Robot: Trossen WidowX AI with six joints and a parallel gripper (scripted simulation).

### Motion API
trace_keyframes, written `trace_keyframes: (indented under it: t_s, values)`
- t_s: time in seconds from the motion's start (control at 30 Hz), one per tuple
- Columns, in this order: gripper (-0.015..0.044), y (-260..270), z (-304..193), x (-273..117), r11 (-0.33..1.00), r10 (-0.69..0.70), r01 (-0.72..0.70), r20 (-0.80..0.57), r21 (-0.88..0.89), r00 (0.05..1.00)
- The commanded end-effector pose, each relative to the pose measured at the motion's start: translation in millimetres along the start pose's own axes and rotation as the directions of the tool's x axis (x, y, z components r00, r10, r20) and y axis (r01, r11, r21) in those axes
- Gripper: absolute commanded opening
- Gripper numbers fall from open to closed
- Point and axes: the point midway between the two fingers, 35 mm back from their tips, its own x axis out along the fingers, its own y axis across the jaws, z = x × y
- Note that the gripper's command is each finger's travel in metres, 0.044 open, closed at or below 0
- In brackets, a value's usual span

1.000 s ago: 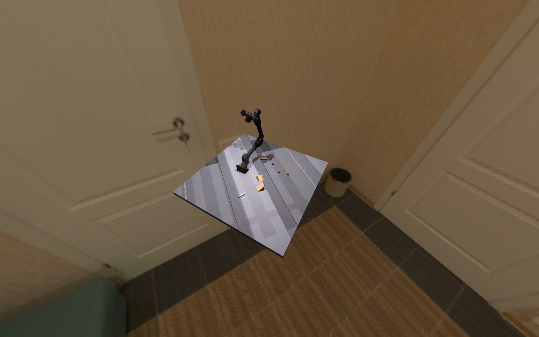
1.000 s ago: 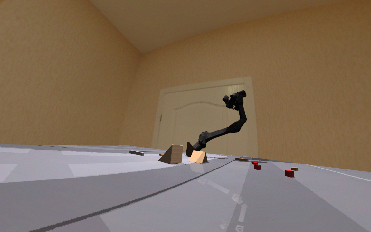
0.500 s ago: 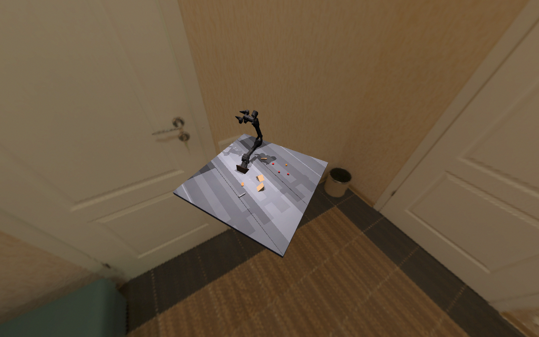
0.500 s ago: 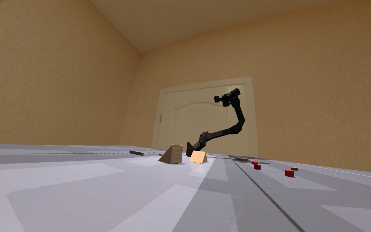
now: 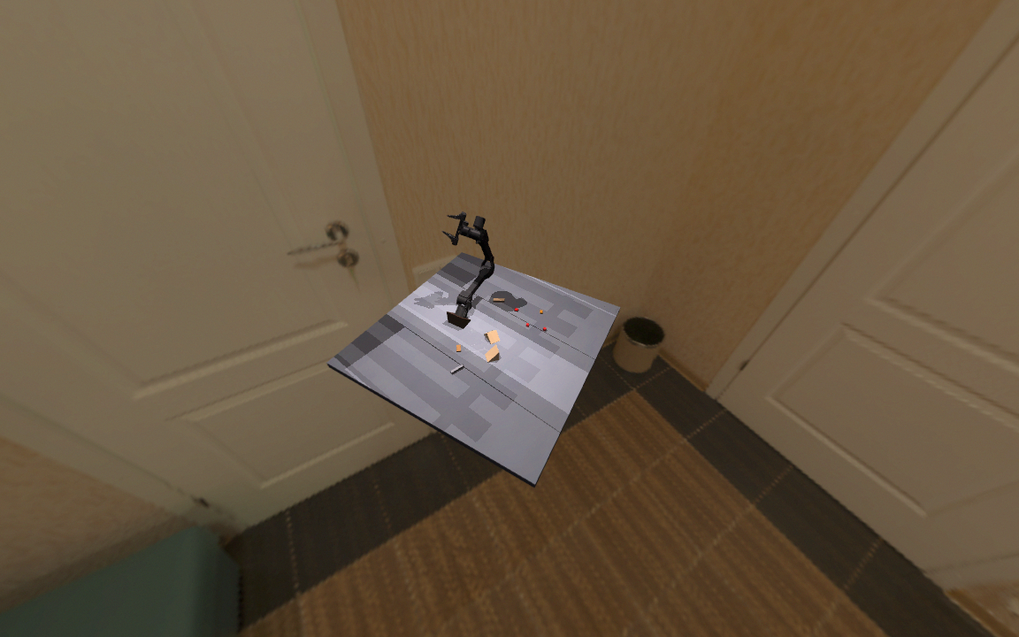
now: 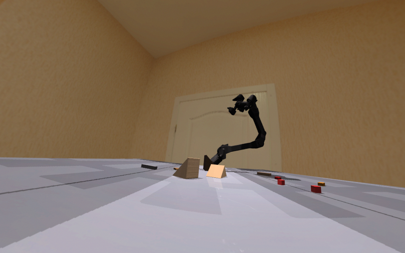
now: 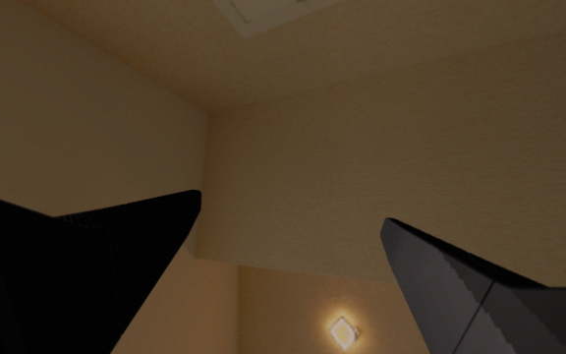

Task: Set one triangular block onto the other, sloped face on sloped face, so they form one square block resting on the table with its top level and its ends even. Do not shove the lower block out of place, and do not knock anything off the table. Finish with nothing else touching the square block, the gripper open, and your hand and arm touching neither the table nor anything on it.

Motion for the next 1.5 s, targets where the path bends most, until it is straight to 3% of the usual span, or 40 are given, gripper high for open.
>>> trace_keyframes:
  t_s: [0.0, 0.2, 0.4, 0.6, 0.83, 1.13, 1.47]
  values:
    - [0.044, -35.8, -68.5, -20.6, 0.83, -0.026, -0.152, -0.309, -0.536, 0.951]
    - [0.044, -58.3, -104.6, -36.9, 0.594, -0.057, -0.343, -0.464, -0.727, 0.884]
    - [0.044, -82.1, -136.1, -56.9, 0.304, -0.098, -0.547, -0.597, -0.78, 0.796]
    - [0.044, -107.7, -162.9, -80.3, -0.003, -0.147, -0.716, -0.708, -0.698, 0.69]
    - [0.044, -139.6, -188.2, -111.0, -0.339, -0.213, -0.818, -0.809, -0.465, 0.548]
    - [0.044, -183.4, -210.2, -154.0, -0.672, -0.307, -0.739, -0.887, -0.054, 0.344]
    - [0.044, -235.1, -220.1, -203.9, -0.856, -0.419, -0.375, -0.902, 0.354, 0.104]
